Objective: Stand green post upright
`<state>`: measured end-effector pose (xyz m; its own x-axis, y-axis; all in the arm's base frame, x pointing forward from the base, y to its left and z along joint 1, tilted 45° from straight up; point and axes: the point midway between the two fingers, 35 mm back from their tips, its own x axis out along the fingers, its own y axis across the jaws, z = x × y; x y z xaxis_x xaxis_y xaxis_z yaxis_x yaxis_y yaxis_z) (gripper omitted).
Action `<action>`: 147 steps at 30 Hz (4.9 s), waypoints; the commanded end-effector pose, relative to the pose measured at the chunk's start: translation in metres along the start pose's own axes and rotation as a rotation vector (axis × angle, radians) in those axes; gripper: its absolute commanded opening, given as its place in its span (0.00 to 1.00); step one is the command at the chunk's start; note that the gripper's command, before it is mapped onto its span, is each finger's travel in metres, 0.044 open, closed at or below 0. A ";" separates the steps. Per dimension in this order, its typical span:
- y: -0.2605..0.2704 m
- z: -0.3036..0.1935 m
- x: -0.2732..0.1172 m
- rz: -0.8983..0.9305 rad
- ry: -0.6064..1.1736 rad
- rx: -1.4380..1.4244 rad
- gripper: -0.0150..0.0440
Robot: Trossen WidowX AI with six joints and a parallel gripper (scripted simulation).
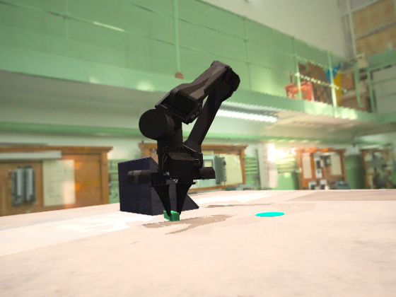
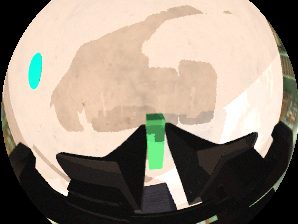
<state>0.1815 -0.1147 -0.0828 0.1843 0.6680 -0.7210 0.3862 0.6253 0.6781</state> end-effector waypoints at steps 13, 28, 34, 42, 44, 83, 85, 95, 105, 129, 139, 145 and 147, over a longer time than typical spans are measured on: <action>-0.001 0.004 -0.022 0.003 0.001 0.007 0.29; -0.003 0.006 -0.067 0.000 0.001 0.008 0.29; -0.002 0.004 -0.086 0.000 0.002 0.008 0.29; -0.001 0.000 -0.111 0.002 0.003 0.008 0.29; 0.000 -0.001 -0.115 0.002 0.003 0.008 0.29; 0.079 0.062 -0.134 -0.014 -0.007 0.069 0.29; 0.085 0.065 -0.134 -0.013 -0.007 0.072 0.29; 0.113 0.077 -0.136 -0.009 -0.007 0.086 0.29; 0.144 0.087 -0.137 -0.001 -0.004 0.099 0.29; 0.178 0.095 -0.132 -0.025 -0.020 0.106 0.29; 0.175 0.095 -0.127 -0.073 -0.054 0.095 0.29; 0.173 0.095 -0.123 -0.101 -0.075 0.090 0.29; 0.172 0.095 -0.122 -0.110 -0.083 0.088 0.29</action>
<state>0.3121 -0.1300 0.1113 0.2117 0.5798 -0.7868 0.4820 0.6384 0.6001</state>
